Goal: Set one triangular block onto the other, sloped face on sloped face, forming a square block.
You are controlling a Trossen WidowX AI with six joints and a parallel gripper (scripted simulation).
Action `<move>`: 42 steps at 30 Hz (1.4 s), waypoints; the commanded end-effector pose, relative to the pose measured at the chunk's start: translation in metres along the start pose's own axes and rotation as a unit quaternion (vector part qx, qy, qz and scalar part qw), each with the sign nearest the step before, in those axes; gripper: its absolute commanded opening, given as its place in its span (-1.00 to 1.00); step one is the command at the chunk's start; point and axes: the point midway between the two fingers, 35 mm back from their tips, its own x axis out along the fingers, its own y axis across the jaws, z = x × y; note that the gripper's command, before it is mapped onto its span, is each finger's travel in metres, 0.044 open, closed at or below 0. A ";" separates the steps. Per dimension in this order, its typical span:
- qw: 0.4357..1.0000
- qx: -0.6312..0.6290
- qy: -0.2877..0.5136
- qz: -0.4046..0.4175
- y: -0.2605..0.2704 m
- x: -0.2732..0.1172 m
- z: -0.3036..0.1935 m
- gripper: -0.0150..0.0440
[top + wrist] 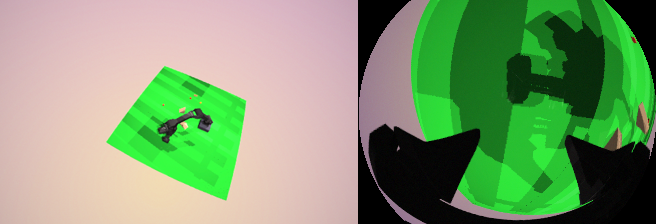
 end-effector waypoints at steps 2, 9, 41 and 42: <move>0.997 0.048 0.063 -0.026 -0.080 -0.011 0.027 1.00; 0.971 0.139 0.192 -0.013 -0.200 -0.034 0.031 1.00; 0.931 0.199 0.307 0.014 -0.238 0.033 -0.031 1.00; 0.931 0.199 0.307 0.014 -0.238 0.033 -0.031 1.00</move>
